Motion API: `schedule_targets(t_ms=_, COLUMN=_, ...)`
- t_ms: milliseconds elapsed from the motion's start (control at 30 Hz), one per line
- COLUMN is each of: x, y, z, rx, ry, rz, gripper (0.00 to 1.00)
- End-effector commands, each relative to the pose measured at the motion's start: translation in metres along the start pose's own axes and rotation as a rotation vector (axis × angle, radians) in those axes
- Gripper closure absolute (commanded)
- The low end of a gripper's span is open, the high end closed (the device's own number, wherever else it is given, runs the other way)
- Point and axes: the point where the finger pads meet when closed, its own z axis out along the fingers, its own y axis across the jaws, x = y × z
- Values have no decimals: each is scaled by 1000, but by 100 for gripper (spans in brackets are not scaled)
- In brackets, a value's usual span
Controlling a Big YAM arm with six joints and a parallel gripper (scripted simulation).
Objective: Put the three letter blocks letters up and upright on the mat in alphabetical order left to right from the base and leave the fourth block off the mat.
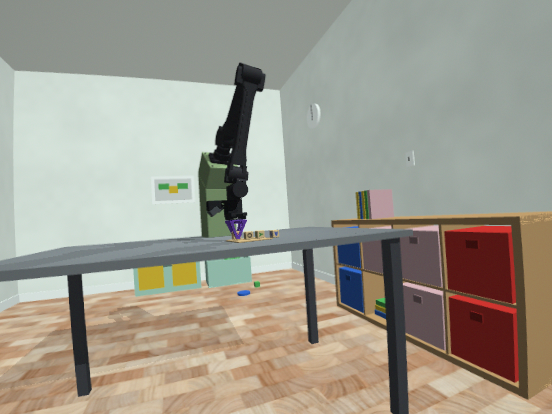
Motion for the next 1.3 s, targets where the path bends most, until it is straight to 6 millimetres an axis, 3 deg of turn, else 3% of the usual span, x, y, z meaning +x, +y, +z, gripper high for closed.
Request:
schedule_targets(t_ms=0, x=4, y=9, z=-5, rx=-14, ry=0, rz=2, gripper=74)
schedule_targets(t_ms=467, x=3, y=0, z=4, rx=3, ry=1, rz=5, gripper=74)
schedule_targets(t_ms=1267, x=3, y=2, z=5, rx=-6, ry=0, rz=4, gripper=74)
